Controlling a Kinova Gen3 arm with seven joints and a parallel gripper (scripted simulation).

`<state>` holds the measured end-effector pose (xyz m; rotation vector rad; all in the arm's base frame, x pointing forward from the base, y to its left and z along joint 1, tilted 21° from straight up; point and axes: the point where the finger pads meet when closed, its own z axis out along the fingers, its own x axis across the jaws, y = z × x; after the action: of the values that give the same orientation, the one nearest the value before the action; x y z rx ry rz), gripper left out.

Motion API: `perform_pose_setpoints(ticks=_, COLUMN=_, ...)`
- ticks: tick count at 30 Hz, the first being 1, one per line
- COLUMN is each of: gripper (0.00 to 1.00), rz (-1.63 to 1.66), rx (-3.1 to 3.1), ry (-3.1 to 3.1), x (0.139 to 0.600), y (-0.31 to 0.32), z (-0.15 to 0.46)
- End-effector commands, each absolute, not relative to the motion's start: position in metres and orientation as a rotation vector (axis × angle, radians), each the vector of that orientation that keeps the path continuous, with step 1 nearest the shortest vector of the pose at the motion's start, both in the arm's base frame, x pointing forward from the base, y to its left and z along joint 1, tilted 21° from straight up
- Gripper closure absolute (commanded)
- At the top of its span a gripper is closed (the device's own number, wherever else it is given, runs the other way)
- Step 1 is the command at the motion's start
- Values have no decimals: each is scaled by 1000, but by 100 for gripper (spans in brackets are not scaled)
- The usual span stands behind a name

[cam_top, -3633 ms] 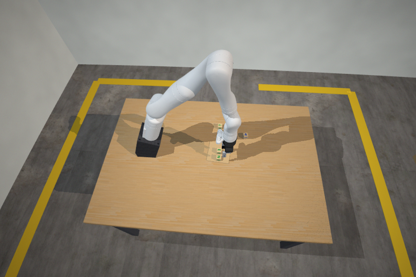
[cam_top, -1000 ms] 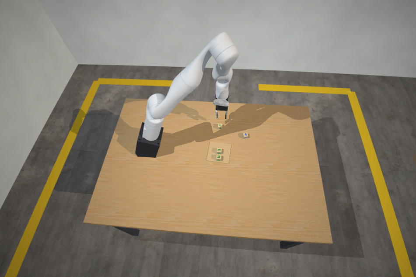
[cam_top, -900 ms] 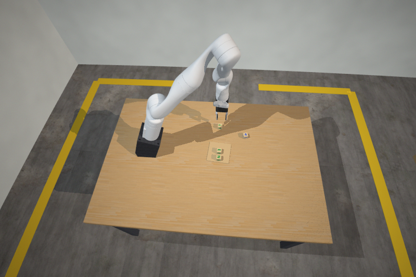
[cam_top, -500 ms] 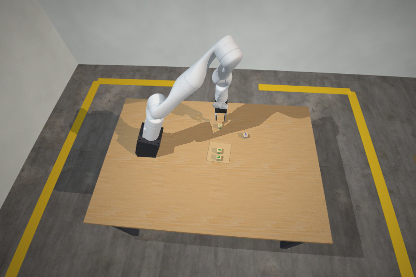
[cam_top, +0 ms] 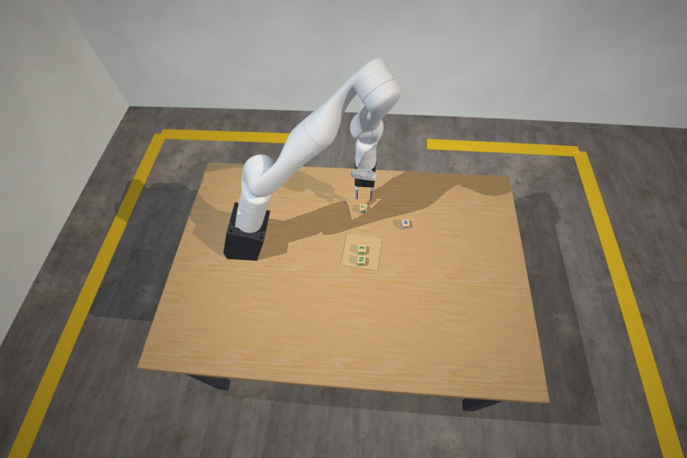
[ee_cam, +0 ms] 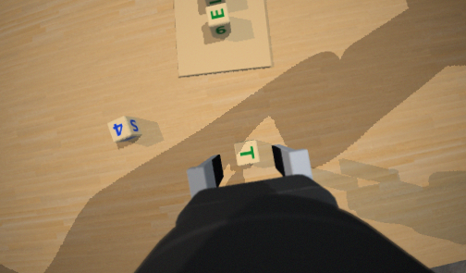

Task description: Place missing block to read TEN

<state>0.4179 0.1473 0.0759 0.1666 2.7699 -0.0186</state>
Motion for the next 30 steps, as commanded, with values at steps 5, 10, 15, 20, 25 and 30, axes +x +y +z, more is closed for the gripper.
perform_pose_setpoints(ticks=5, gripper=0, rz=-15, rx=168, ry=2769, x=417, y=148, z=75)
perform_pose_setpoints(ticks=10, gripper=0, rz=-15, rx=168, ry=2769, x=417, y=148, z=75)
perform_pose_setpoints(ticks=15, gripper=0, rz=-15, rx=168, ry=2769, x=418, y=148, z=75)
perform_pose_setpoints(ticks=20, gripper=0, rz=-15, rx=169, ry=2769, x=418, y=148, z=73)
perform_pose_setpoints(ticks=25, gripper=0, rz=-15, rx=169, ry=2768, x=419, y=148, z=71)
perform_pose_setpoints(ticks=30, gripper=0, rz=-15, rx=169, ry=2768, x=421, y=148, z=65)
